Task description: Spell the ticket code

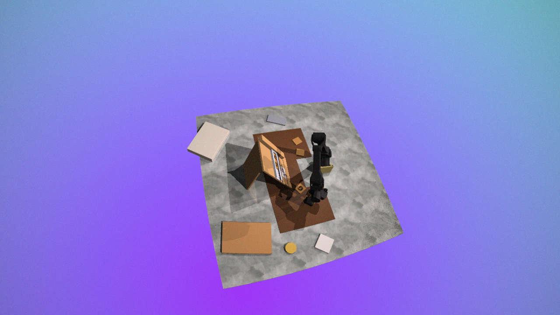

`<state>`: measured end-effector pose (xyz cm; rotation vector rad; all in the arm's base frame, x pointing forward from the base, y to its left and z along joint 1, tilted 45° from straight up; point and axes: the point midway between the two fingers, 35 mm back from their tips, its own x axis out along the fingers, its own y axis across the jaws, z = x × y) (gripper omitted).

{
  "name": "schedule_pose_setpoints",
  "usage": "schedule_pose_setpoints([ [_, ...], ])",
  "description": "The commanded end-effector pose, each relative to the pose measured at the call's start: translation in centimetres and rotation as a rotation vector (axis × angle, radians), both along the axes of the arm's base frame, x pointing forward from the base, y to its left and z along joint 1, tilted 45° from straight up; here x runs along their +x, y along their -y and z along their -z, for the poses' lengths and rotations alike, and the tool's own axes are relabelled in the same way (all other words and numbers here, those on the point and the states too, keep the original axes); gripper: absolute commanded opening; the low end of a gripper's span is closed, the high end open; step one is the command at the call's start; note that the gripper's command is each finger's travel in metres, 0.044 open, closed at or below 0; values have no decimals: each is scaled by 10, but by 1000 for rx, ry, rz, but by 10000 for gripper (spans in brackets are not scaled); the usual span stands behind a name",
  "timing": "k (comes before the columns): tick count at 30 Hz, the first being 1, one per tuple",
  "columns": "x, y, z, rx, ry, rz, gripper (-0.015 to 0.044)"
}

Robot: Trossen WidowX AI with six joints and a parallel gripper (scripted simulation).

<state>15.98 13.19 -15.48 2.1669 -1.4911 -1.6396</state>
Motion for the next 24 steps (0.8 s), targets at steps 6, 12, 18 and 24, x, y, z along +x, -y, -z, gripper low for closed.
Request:
schedule_pose_setpoints([
  [6, 1, 0, 0, 0, 1, -5, 293],
  [12, 0, 1, 0, 0, 1, -5, 253],
  [18, 0, -2, -3, 0, 1, -5, 135],
  [24, 0, -4, -5, 0, 1, -5, 0],
])
